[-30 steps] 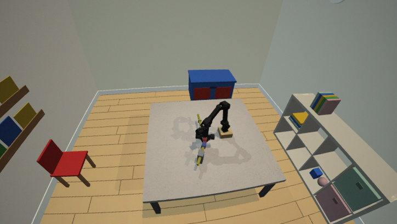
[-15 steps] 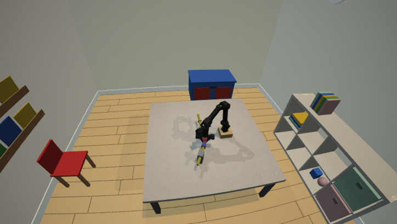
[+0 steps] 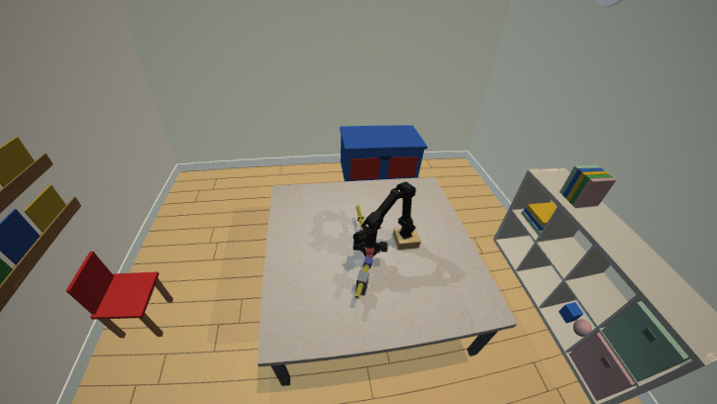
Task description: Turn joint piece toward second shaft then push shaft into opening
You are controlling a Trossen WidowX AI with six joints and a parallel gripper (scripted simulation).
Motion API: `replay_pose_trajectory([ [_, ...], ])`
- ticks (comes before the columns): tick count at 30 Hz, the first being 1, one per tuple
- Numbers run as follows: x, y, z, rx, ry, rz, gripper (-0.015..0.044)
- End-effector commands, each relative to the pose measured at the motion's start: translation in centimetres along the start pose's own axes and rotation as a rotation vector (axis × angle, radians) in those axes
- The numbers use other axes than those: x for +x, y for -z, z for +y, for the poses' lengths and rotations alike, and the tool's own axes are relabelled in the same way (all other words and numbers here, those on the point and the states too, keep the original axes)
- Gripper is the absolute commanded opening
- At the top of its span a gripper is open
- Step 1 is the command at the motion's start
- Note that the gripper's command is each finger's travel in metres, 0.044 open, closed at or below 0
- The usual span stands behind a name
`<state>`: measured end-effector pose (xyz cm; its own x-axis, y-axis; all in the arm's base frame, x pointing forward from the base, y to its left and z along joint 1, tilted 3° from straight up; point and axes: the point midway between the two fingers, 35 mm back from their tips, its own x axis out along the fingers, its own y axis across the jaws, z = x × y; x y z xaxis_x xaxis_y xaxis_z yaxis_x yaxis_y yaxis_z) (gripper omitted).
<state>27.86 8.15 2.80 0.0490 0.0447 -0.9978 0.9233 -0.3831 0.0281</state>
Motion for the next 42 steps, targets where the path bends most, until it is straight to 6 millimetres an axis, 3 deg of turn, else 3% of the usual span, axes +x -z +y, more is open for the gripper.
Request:
replay_pose_trajectory([
  [1,0.07,-0.03,0.00,0.004,0.000,-0.002,0.0182],
  [20,0.07,-0.03,0.00,0.004,0.000,-0.002,0.0182],
  [22,0.00,0.00,0.00,0.000,0.000,0.000,0.0147],
  [27,0.00,0.00,0.00,0.000,0.000,0.000,0.0147],
  [33,0.00,0.00,0.00,0.000,0.000,0.000,0.0000],
  [42,-0.18,-0.01,0.20,-0.042,0.002,-0.038,0.0000],
])
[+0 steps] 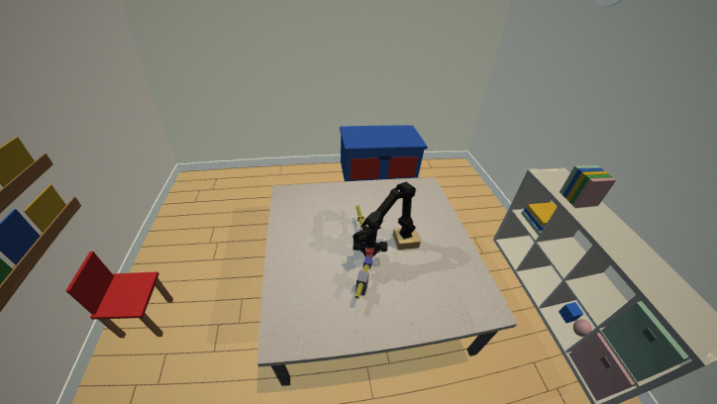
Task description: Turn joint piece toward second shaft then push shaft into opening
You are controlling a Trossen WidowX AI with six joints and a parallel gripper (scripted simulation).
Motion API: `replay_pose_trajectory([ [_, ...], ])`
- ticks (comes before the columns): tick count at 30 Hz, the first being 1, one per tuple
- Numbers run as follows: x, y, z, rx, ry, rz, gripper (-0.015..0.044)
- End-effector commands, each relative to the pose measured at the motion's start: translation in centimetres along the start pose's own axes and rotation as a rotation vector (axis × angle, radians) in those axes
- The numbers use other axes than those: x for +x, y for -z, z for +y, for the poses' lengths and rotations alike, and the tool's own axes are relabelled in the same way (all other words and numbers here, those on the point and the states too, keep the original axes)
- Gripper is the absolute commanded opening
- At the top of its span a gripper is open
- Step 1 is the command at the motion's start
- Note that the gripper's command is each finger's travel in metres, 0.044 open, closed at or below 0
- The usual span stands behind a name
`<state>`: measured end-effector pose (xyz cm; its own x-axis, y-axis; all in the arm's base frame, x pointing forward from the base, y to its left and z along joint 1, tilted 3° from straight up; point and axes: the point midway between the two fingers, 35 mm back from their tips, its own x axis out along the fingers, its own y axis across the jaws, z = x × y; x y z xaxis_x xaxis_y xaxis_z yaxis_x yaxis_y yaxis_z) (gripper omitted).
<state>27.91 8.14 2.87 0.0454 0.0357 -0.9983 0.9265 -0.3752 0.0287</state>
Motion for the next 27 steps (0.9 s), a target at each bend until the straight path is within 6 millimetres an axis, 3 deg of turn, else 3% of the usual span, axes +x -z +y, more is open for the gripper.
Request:
replay_pose_trajectory([
  [1,-0.19,-0.03,0.22,-0.049,0.002,-0.042,0.0000],
  [13,-0.79,0.02,0.86,-0.183,-0.001,-0.158,0.0000],
  [27,-0.80,-0.01,0.88,-0.190,0.000,-0.163,0.0000],
])
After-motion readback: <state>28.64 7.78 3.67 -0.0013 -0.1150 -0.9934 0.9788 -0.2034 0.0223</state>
